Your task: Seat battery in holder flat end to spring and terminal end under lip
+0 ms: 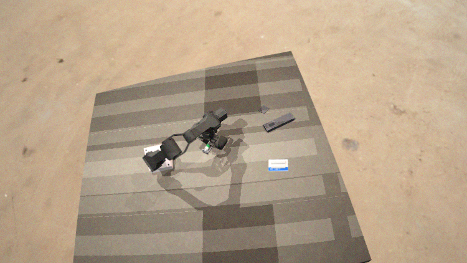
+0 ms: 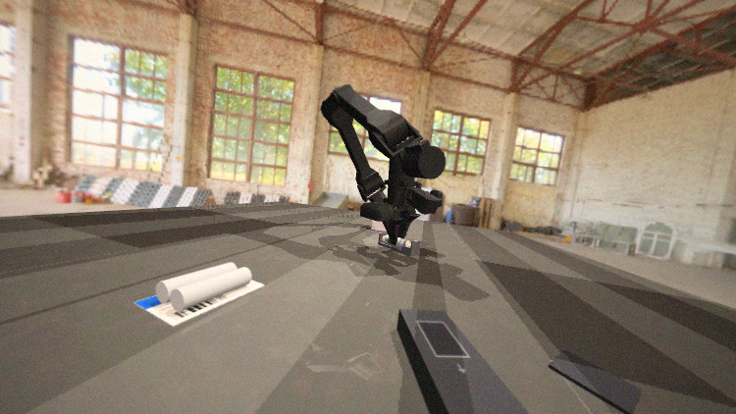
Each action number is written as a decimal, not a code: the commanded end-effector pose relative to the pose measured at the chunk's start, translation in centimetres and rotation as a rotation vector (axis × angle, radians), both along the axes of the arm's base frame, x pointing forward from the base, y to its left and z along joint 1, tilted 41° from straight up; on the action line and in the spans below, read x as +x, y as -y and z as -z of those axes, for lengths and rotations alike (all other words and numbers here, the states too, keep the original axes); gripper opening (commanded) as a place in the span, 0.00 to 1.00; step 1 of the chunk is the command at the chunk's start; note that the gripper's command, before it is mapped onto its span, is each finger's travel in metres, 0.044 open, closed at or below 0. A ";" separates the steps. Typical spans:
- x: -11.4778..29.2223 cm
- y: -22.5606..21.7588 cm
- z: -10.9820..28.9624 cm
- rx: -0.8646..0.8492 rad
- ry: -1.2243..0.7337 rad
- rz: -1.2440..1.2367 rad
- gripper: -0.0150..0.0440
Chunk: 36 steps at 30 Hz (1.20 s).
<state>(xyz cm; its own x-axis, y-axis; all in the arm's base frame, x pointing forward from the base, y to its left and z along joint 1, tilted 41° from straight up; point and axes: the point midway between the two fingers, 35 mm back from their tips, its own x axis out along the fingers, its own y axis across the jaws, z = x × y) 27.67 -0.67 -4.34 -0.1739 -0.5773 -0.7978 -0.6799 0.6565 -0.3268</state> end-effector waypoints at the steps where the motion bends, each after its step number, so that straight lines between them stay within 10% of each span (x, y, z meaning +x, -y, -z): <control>1: -0.3 0.2 0.0 -0.010 -0.010 0.003 0.35; 36: 0.9 -0.6 0.8 -0.006 -0.002 0.000 0.35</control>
